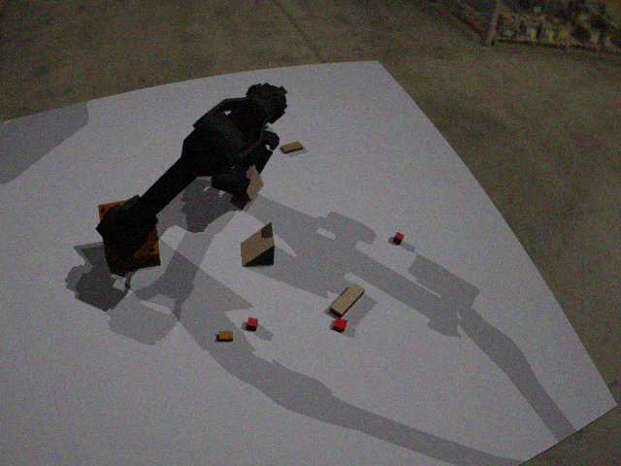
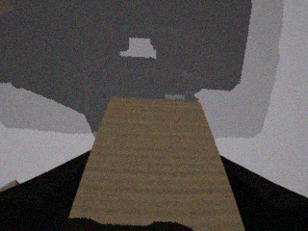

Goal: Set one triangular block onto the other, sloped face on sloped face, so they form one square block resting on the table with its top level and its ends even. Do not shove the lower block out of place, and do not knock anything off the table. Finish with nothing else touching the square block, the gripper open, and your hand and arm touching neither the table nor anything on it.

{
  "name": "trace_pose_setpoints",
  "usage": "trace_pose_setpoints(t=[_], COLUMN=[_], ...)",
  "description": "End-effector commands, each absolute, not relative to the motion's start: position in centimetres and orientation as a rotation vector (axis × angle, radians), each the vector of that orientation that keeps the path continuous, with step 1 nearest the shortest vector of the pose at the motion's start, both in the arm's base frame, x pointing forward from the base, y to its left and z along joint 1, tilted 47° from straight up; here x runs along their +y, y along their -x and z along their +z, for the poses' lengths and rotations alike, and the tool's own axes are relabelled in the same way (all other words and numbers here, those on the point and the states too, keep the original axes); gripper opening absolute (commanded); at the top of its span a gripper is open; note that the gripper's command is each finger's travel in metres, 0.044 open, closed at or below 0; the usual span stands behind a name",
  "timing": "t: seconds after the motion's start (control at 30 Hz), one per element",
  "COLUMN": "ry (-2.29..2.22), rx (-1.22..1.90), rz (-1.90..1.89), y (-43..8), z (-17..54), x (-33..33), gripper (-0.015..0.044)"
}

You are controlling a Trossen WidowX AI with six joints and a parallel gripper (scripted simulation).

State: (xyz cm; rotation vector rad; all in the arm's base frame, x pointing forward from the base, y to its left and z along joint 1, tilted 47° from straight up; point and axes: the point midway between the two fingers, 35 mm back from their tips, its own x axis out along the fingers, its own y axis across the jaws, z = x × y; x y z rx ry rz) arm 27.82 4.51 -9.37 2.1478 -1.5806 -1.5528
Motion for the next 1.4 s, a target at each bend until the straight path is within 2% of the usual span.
trace_pose_setpoints(t=[0.0,1.0,1.37], ry=[-2.190,-2.312,-2.304], rx=[-1.552,-1.246,-1.286], rz=[-1.429,-0.457,-0.540], y=[-27.4,-23.7,-23.9], z=[-9.5,-12.0,-11.7], x=[5.0,7.4,7.2], gripper=[0.0000,0.0000,0.0289])
